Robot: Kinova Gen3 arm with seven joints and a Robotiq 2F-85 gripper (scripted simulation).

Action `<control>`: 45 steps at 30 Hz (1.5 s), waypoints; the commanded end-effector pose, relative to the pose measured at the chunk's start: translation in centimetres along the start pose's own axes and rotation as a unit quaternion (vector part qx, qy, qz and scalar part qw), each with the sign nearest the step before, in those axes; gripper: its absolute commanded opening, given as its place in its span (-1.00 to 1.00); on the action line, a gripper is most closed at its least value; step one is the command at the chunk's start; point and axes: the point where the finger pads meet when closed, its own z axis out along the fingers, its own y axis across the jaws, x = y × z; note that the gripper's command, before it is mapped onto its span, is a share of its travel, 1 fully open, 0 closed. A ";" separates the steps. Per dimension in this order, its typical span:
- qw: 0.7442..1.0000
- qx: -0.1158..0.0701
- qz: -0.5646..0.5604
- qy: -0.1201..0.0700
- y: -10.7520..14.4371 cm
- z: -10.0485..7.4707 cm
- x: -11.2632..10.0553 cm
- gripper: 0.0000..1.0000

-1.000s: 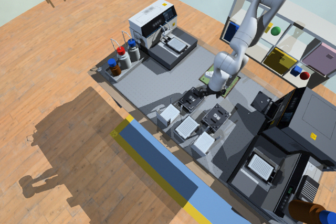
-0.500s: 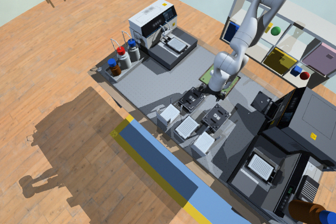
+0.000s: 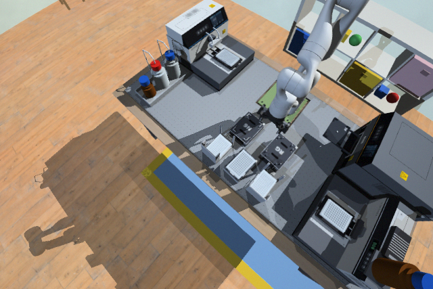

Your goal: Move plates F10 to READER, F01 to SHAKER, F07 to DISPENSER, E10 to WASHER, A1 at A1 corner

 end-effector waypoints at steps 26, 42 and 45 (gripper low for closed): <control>1.000 0.001 0.020 -0.001 0.1 -0.1 -7.3 1.00; 1.000 0.001 0.030 -0.001 0.1 -0.1 -12.2 1.00; 1.000 0.001 0.030 -0.001 0.1 -0.1 -12.5 1.00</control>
